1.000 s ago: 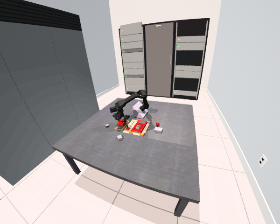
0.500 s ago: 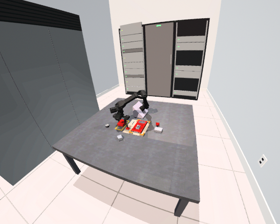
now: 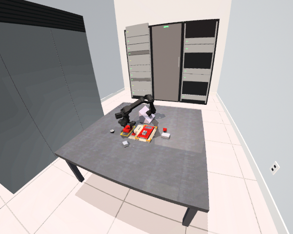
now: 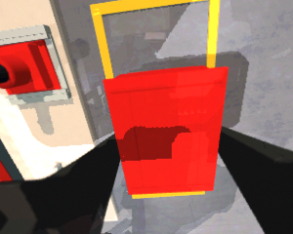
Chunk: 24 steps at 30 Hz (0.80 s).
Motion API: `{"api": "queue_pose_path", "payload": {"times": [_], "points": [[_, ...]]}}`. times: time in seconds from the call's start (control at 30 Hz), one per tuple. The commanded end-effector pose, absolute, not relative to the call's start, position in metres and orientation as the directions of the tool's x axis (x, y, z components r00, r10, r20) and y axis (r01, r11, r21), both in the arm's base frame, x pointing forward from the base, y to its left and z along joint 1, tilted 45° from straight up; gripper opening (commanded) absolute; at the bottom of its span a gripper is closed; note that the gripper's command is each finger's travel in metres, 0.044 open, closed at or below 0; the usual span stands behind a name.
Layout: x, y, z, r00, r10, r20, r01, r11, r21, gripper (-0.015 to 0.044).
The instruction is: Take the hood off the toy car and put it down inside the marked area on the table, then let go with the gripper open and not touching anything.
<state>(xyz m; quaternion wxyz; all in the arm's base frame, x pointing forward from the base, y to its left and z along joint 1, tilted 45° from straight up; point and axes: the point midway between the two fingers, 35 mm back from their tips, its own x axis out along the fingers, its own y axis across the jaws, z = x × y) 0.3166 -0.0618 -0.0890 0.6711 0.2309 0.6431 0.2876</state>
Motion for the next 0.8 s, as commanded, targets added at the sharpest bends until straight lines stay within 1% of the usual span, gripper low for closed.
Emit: {"api": "queue_pose_path", "payload": {"times": [0.0, 0.5, 0.77], "points": [[0.3153, -0.0583, -0.0924, 0.003, 0.688, -0.725, -0.08, 0.723, 0.686, 0.0], [0.3152, -0.0554, -0.0953, 0.003, 0.688, -0.725, -0.08, 0.723, 0.686, 0.0], [0.3159, -0.057, -0.0935, 0.005, 0.684, -0.729, -0.088, 0.727, 0.681, 0.021]]}}
